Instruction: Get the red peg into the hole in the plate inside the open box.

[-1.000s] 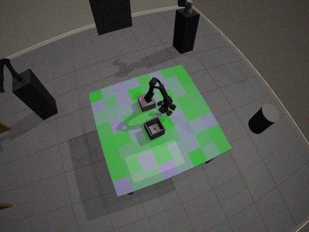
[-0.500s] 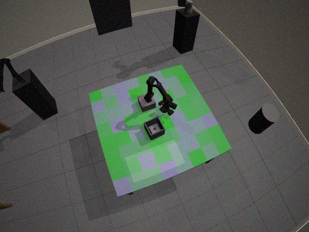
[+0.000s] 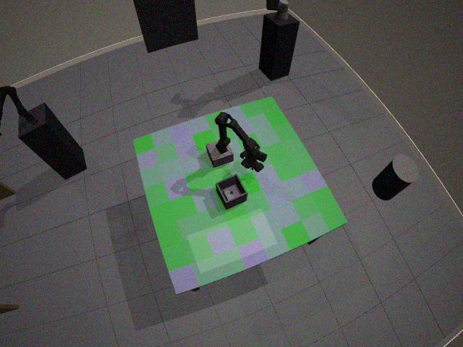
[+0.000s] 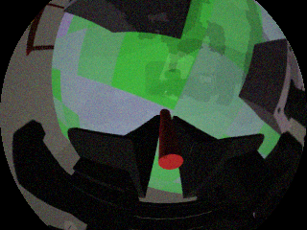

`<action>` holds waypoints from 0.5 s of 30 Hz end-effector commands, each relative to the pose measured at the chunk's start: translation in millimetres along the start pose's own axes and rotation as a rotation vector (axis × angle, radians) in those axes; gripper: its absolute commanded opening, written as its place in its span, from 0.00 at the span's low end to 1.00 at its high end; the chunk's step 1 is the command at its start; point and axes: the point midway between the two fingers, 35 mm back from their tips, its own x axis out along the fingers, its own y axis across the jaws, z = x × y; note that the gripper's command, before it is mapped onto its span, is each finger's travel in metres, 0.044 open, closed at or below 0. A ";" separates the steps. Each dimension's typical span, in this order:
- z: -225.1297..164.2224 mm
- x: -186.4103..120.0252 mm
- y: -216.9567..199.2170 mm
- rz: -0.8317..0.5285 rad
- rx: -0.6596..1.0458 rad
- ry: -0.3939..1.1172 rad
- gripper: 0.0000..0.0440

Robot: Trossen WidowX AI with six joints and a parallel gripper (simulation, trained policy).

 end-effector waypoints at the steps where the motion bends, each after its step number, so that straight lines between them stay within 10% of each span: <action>1: 1.4 -12.7 11.8 0.038 -0.007 0.006 0.00; 15: 37.9 -62.9 45.1 0.112 -0.026 -0.045 0.00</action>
